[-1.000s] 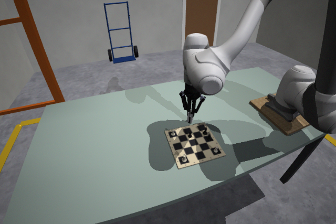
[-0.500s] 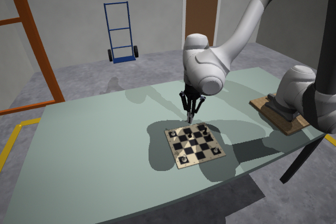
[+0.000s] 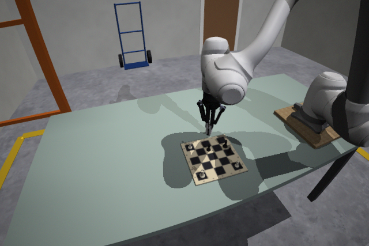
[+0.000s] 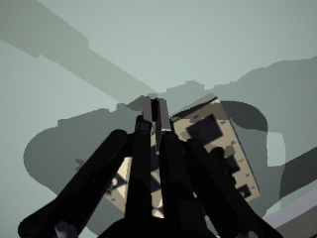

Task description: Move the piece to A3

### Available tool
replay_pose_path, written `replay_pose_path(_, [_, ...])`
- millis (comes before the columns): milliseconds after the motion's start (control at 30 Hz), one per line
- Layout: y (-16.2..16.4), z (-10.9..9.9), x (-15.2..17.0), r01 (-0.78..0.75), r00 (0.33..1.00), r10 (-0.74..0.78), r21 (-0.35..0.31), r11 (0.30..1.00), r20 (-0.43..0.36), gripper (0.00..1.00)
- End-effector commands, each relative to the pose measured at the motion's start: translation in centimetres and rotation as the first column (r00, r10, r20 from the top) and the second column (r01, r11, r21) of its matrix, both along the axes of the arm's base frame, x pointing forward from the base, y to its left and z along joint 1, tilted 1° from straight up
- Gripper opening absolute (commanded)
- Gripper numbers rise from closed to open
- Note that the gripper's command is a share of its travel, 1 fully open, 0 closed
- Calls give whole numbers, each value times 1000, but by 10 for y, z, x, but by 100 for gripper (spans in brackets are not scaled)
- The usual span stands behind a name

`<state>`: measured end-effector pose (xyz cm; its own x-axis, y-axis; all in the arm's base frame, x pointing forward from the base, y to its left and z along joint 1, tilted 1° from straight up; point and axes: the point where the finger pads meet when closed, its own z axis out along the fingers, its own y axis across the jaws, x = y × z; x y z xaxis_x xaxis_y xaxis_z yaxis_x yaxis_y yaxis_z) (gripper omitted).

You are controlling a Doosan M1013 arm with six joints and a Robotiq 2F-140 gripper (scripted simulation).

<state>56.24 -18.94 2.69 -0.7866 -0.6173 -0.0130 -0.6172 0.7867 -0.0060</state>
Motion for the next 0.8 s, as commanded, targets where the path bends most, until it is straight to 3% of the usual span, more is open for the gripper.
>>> replay_pose_path(0, [0, 0, 0, 0, 1000, 0, 0, 1000, 0, 0])
replay_pose_path(400, [0, 0, 0, 0, 1000, 0, 0, 1000, 0, 0])
replay_pose_path(533, [0, 0, 0, 0, 1000, 0, 0, 1000, 0, 8])
replay_pose_path(767, [0, 0, 0, 0, 1000, 0, 0, 1000, 0, 12])
